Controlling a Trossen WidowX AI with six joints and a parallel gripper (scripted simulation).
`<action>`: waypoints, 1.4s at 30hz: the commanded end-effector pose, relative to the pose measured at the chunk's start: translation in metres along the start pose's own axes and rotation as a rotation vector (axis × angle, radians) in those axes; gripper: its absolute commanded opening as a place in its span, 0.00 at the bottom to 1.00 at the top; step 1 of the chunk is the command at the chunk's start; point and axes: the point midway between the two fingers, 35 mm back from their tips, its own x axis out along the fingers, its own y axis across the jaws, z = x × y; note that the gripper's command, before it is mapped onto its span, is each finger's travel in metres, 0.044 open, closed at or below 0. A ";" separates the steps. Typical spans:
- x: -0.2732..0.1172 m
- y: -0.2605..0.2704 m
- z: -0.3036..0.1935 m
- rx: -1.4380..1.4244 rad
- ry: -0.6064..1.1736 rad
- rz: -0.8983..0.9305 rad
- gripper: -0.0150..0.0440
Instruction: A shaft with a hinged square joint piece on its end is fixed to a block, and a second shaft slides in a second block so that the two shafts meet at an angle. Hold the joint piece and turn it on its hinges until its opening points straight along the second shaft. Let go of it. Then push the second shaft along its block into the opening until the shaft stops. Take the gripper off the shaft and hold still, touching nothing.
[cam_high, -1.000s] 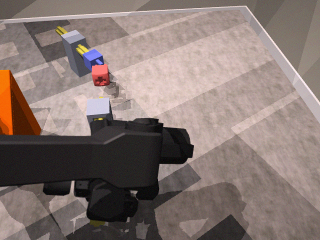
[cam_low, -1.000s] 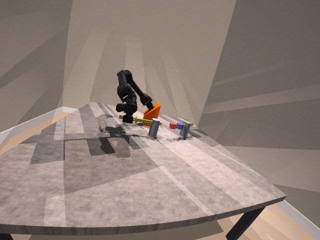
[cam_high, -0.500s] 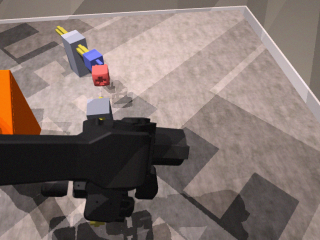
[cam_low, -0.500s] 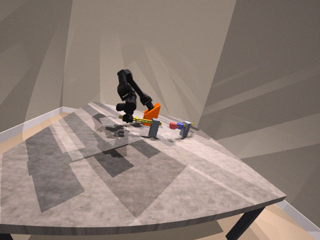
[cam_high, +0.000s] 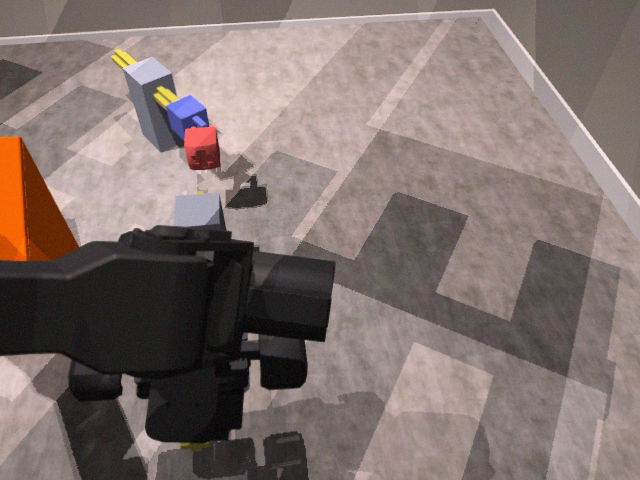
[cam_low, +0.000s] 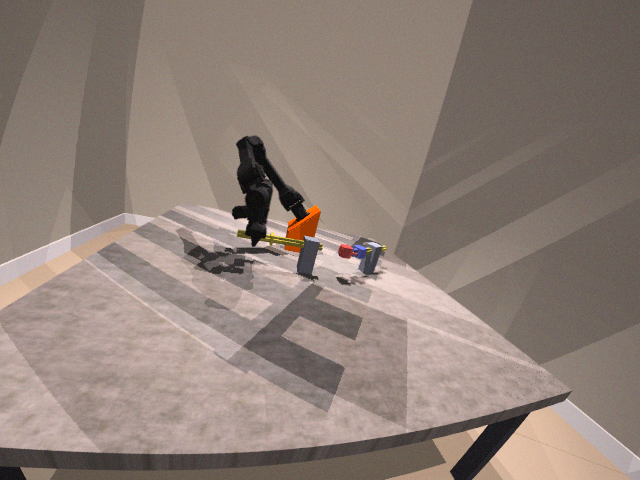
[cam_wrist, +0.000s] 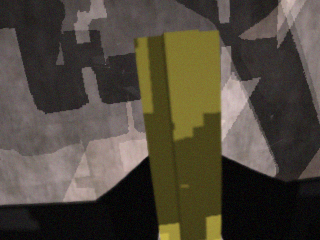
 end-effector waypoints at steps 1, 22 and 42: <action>0.001 0.000 0.000 -0.006 -0.001 0.063 0.37; 0.001 0.000 -0.008 -0.004 -0.001 0.083 0.25; 0.001 0.000 -0.038 -0.007 0.000 0.115 0.25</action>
